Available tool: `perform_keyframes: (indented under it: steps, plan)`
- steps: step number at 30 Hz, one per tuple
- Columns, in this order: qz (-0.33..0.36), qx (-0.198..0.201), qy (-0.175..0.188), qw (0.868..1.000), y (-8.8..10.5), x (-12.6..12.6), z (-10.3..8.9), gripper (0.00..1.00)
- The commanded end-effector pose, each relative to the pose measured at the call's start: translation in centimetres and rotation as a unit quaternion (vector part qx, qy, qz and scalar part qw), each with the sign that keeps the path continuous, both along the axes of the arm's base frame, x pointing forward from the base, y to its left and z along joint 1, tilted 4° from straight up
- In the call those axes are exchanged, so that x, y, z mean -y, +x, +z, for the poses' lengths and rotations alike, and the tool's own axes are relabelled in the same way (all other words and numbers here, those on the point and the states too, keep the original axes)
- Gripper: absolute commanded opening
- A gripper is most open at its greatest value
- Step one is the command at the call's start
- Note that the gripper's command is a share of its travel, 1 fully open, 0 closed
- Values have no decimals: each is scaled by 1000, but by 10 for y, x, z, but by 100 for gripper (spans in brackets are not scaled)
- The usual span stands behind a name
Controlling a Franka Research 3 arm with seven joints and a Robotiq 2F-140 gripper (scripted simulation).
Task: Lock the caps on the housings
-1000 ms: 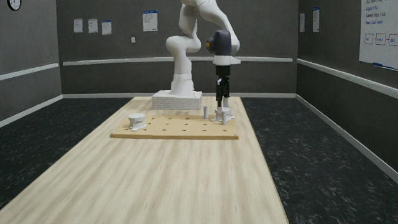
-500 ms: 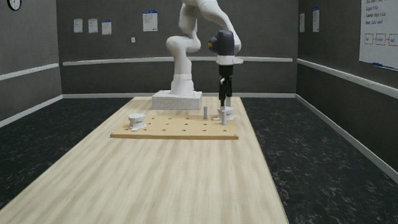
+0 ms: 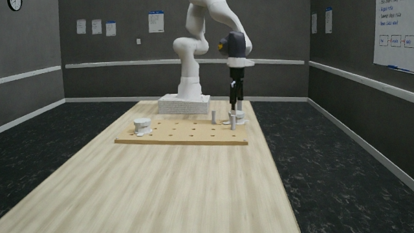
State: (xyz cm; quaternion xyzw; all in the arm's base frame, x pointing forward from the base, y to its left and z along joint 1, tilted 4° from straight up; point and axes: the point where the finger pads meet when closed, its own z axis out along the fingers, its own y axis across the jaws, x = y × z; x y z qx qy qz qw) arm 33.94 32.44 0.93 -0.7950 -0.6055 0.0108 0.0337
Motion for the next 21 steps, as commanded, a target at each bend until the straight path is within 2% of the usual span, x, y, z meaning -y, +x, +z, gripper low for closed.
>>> perform_keyframes:
  steps: [1,21]
  plan:
    - [-6,-2,-2,1000,-8,-3,-1,10]
    - [-6,-2,-2,1000,-13,-7,-1,10]
